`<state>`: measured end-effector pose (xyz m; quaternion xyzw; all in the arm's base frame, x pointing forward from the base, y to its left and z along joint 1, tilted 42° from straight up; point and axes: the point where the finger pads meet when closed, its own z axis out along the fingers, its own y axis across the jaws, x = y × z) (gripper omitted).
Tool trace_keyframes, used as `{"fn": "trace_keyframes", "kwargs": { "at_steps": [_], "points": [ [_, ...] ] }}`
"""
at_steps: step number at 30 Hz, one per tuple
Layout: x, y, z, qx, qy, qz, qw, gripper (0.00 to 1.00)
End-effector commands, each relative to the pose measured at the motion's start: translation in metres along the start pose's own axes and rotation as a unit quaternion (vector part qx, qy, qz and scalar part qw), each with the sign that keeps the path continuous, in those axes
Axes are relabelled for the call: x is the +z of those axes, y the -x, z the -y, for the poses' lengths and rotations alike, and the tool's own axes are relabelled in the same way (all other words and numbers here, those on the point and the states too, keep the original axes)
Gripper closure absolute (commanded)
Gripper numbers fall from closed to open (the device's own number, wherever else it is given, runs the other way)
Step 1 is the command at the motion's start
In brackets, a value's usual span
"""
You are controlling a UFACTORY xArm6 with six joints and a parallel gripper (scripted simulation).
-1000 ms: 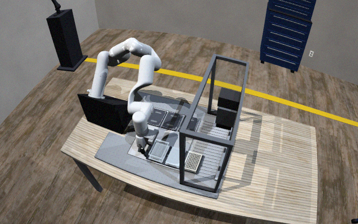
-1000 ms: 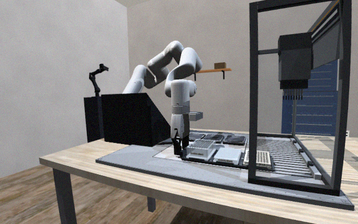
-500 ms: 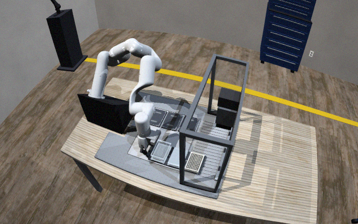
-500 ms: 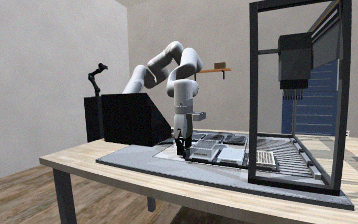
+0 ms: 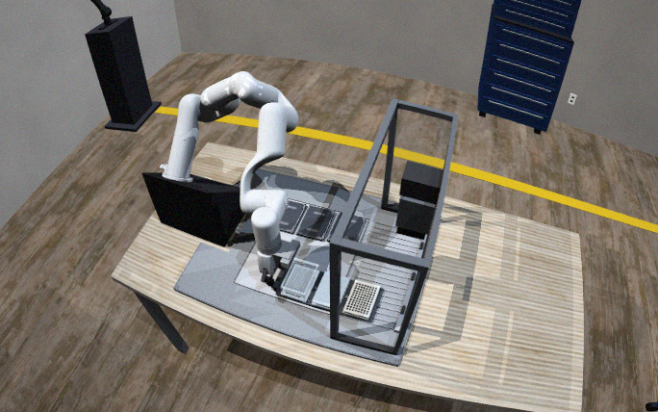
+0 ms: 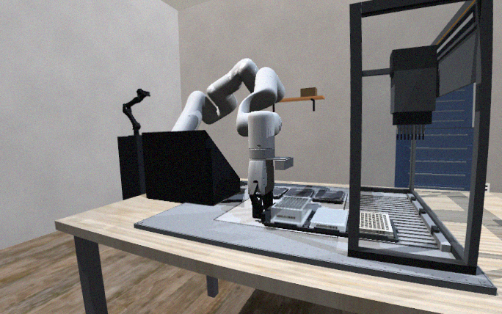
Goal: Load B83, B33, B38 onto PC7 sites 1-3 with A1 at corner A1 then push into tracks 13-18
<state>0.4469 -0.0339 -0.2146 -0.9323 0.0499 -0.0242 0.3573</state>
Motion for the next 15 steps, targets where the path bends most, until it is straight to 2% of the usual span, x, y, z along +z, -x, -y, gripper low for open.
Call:
{"fn": "trace_keyframes", "kwargs": {
  "at_steps": [1,15],
  "points": [
    [-0.002,-0.005,-0.001,-0.001,0.001,-0.002,1.0,0.18],
    [-0.002,-0.017,0.0,-0.001,0.001,-0.002,1.0,0.18]
  ]
}}
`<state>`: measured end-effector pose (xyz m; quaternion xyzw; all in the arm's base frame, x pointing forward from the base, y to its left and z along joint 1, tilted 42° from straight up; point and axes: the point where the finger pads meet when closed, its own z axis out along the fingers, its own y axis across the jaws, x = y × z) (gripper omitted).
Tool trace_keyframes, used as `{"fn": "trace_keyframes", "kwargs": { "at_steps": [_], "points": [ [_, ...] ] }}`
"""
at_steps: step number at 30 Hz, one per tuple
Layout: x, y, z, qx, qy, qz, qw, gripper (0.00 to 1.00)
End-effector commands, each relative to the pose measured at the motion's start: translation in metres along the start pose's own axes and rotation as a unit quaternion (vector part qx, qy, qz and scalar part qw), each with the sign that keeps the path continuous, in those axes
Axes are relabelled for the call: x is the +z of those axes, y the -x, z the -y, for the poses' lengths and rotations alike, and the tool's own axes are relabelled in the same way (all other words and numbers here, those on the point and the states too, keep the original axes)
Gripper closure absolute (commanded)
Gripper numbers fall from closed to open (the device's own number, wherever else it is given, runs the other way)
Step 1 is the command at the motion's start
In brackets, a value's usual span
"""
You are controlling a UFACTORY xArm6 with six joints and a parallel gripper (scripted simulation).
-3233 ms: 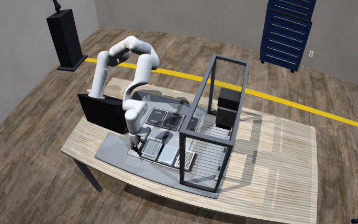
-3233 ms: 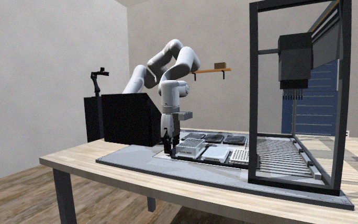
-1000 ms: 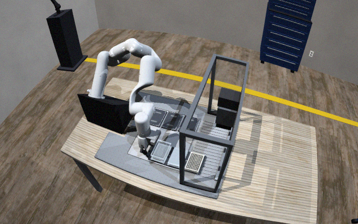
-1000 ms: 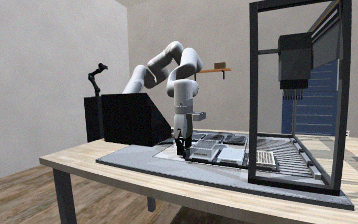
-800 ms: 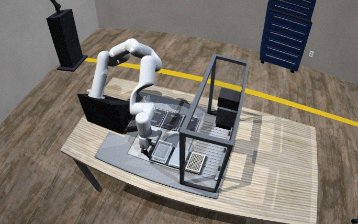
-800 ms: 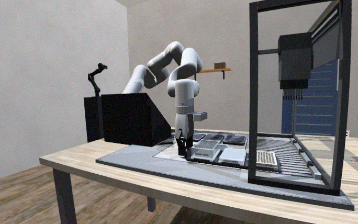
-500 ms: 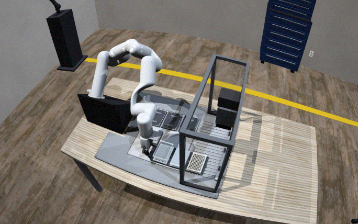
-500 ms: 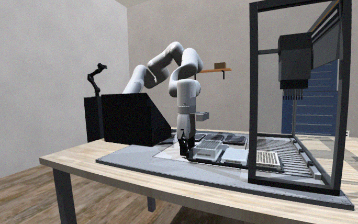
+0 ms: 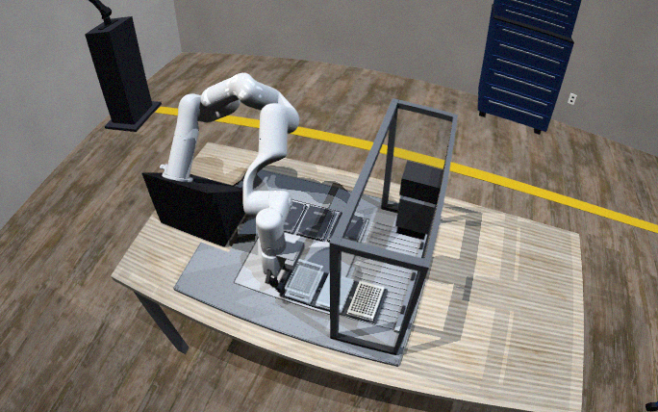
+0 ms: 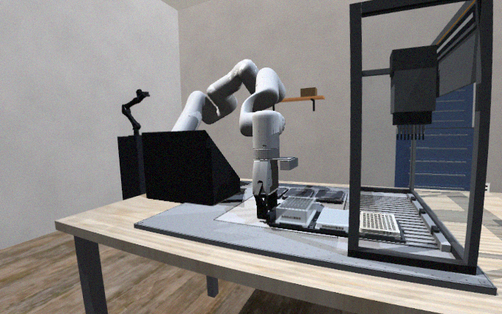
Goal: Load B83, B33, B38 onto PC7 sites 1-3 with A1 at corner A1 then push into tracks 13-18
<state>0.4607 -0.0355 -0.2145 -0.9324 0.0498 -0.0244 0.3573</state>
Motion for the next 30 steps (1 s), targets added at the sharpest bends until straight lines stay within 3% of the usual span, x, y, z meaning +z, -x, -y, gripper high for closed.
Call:
{"fn": "trace_keyframes", "kwargs": {
  "at_steps": [1,30],
  "points": [
    [-0.002,-0.004,0.0,0.0,0.001,-0.002,1.0,0.18],
    [-0.002,-0.031,0.0,0.0,0.001,-0.002,1.0,0.18]
  ]
}}
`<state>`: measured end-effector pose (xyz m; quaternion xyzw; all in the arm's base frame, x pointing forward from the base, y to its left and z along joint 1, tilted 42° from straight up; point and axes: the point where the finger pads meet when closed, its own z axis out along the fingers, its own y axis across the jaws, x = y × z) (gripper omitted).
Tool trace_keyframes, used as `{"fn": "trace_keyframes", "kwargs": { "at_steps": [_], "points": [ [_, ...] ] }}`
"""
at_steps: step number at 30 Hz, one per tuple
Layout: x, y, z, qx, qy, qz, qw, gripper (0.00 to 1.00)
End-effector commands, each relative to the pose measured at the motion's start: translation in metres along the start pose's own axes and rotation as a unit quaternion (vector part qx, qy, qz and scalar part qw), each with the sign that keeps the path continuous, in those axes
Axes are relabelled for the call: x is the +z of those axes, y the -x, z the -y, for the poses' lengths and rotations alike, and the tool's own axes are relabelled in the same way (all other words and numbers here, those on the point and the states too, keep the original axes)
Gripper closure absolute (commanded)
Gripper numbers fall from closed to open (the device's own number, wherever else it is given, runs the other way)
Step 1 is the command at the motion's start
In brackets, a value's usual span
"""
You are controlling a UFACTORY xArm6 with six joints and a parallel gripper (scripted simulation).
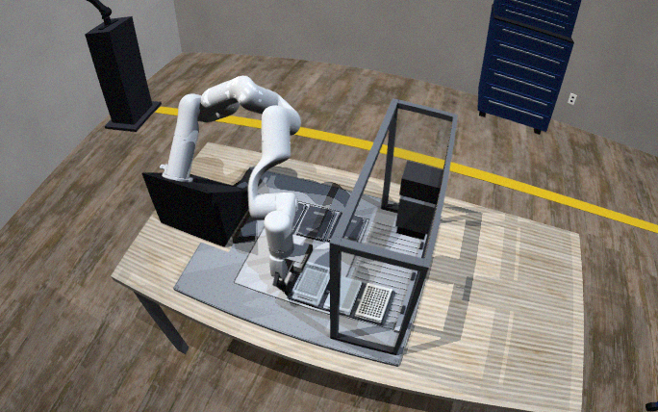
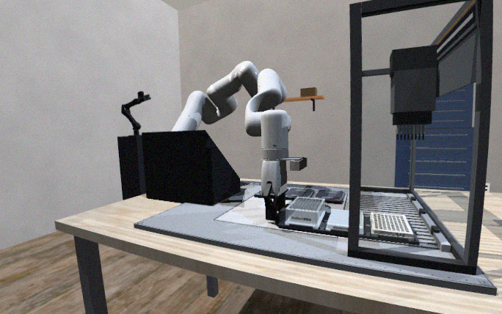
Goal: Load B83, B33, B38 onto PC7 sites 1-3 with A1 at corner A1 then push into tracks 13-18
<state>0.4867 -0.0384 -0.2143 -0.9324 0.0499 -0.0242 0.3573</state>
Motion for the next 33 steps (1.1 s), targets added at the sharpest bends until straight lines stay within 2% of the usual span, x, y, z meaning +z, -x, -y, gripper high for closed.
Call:
{"fn": "trace_keyframes", "kwargs": {
  "at_steps": [1,33],
  "points": [
    [-0.002,-0.006,0.0,-0.001,0.001,-0.002,1.0,0.18],
    [-0.002,-0.029,0.0,-0.001,0.001,-0.002,1.0,0.18]
  ]
}}
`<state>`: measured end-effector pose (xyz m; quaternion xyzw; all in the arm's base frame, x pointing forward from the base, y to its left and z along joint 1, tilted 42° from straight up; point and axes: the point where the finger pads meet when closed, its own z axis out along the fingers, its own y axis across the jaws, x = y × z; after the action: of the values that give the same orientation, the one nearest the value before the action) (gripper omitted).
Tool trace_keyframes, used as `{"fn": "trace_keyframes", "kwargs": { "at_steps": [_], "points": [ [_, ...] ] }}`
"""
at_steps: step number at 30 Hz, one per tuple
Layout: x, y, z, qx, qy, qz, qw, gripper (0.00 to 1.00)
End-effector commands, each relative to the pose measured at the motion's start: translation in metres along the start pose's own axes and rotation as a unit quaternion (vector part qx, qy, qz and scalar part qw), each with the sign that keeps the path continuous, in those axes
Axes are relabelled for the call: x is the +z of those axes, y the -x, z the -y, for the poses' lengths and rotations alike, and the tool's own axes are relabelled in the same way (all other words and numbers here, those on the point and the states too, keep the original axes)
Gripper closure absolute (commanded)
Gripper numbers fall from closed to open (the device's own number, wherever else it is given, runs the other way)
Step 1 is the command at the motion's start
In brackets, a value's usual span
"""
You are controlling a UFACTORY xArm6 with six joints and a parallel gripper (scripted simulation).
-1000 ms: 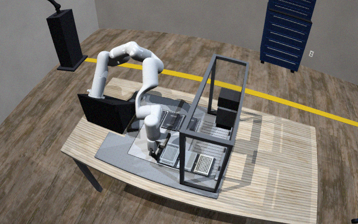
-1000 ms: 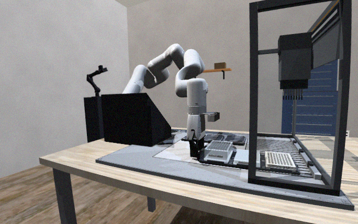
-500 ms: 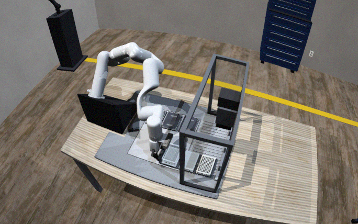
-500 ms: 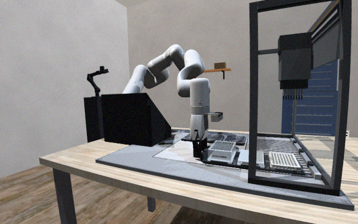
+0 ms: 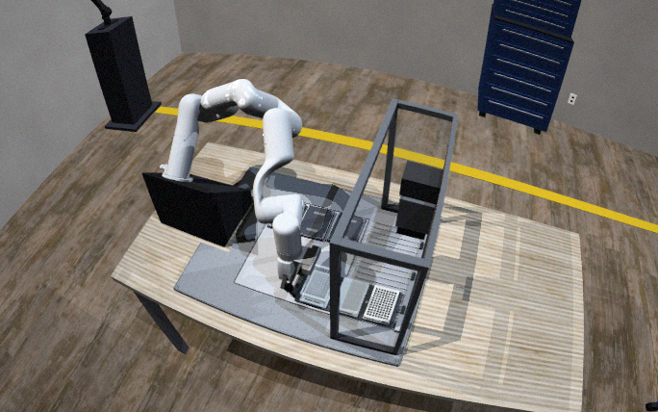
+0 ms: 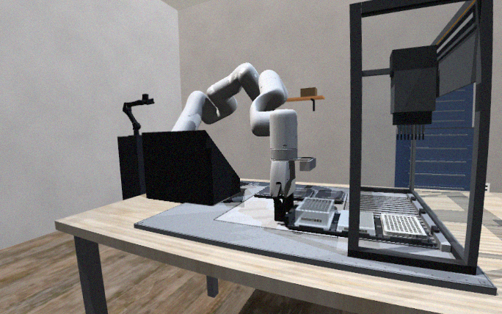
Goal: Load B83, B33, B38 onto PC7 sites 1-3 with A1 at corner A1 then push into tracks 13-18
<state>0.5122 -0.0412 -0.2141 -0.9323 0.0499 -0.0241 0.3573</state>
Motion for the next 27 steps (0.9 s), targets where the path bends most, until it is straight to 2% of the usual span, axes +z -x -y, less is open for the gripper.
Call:
{"fn": "trace_keyframes", "kwargs": {
  "at_steps": [1,27],
  "points": [
    [-0.002,-0.0036,-0.0003,-0.001,0.001,-0.002,1.0,0.18],
    [-0.002,-0.0109,-0.0003,-0.001,0.001,-0.002,1.0,0.18]
  ]
}}
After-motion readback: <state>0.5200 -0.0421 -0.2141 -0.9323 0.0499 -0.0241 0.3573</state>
